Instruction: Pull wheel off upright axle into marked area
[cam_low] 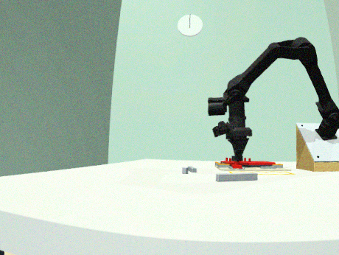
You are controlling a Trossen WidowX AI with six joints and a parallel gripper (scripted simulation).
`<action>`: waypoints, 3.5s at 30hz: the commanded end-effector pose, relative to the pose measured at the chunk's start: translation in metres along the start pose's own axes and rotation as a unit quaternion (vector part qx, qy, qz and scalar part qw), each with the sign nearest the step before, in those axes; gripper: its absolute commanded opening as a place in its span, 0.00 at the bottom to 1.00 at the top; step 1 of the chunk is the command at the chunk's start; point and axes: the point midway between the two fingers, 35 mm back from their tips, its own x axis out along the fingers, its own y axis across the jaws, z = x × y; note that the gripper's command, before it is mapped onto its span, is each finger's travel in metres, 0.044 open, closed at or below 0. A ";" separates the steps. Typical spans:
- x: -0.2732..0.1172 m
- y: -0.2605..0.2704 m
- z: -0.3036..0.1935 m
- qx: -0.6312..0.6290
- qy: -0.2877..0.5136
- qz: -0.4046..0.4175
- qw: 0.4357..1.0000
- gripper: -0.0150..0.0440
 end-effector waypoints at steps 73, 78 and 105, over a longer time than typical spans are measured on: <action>-0.068 -0.002 -0.004 0.008 -0.011 0.000 1.000 0.25; -0.060 0.009 -0.008 0.013 -0.009 0.003 1.000 0.25; -0.062 0.099 -0.056 0.009 -0.010 0.003 1.000 0.25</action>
